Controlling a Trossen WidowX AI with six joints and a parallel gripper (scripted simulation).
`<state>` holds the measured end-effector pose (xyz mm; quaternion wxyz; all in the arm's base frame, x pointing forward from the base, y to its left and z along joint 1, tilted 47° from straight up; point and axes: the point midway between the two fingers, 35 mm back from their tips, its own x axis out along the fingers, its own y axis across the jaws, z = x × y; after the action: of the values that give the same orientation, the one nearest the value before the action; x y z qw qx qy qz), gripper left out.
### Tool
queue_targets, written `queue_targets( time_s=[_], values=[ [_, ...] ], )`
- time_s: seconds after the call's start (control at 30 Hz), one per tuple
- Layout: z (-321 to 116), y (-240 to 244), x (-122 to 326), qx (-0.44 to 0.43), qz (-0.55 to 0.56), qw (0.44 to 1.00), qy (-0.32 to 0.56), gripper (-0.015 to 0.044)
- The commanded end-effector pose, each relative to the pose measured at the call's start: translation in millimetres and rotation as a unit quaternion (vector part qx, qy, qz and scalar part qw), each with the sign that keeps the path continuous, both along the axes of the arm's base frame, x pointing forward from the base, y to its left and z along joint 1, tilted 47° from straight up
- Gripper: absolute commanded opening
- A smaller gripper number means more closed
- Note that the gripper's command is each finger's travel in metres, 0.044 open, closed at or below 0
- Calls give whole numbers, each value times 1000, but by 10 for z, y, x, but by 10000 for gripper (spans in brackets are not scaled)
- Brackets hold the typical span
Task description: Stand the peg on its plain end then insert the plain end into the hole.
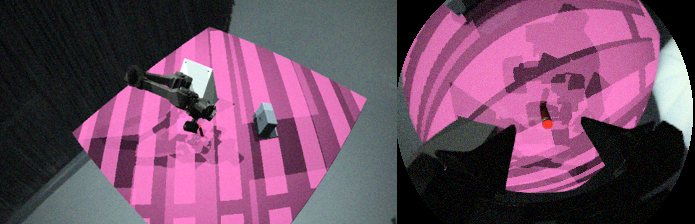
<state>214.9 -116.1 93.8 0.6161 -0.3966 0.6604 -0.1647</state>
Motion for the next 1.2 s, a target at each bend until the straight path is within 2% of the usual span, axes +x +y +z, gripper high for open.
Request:
queue_targets(
  time_s=[0.0, 0.9, 1.17],
  values=[
    [-70, -34, 0, 3, 1, 1000, 6, 440],
    [-317, -325, 0, -1, 2, 1000, 6, 440],
    [-281, -326, 4, -4, -1, 1000, 1, 230]
  ],
)
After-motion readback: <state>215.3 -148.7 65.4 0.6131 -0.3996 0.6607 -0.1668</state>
